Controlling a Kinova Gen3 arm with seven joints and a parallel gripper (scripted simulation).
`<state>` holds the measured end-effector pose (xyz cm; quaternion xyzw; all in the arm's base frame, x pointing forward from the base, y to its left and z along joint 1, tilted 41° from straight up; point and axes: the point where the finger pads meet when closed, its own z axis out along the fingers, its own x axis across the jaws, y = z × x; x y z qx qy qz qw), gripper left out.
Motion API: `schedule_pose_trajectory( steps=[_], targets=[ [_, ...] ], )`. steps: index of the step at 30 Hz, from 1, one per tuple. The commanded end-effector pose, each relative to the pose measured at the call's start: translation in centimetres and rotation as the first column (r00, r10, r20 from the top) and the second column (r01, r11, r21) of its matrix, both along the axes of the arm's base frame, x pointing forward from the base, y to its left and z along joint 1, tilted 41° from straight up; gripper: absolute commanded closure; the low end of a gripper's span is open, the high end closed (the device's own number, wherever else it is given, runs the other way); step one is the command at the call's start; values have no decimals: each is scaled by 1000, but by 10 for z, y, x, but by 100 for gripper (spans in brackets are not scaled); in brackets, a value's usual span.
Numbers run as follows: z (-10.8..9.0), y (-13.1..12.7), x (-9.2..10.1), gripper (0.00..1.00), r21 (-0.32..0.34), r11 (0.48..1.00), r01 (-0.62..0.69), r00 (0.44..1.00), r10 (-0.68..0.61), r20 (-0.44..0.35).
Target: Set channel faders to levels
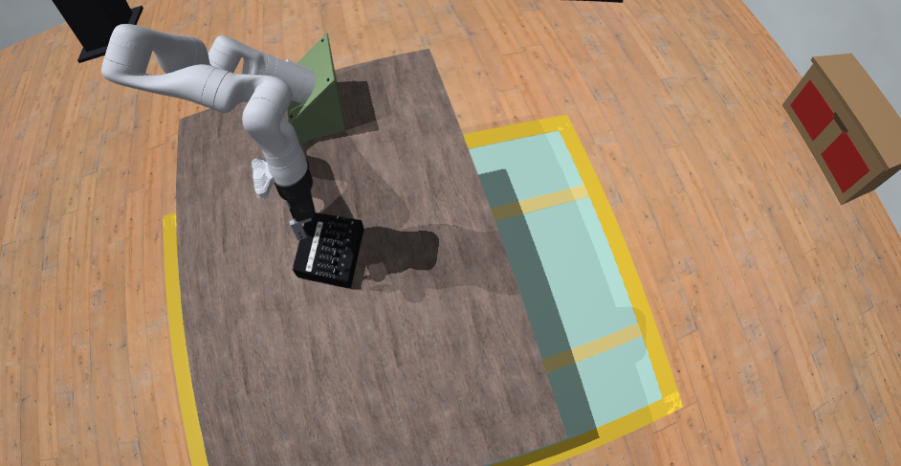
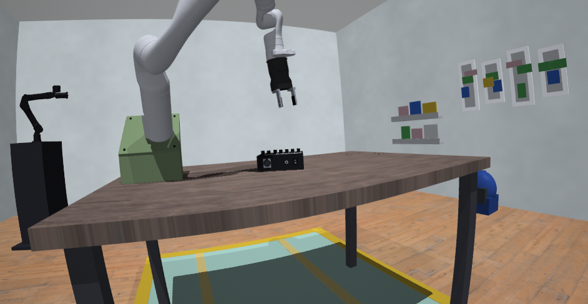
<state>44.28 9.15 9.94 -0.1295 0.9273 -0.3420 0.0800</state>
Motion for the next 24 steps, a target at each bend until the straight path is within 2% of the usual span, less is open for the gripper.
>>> schedule_pose_trajectory(
  steps=[1,5,24],
  targets=[
    [-44,-6,-14,0,-24,996,81,995,-82,-49],
    [-57,-8,-23,0,-24,991,133,989,-134,-56],
    [-58,-8,-23,0,-24,991,133,989,-135,-56]
  ],
)
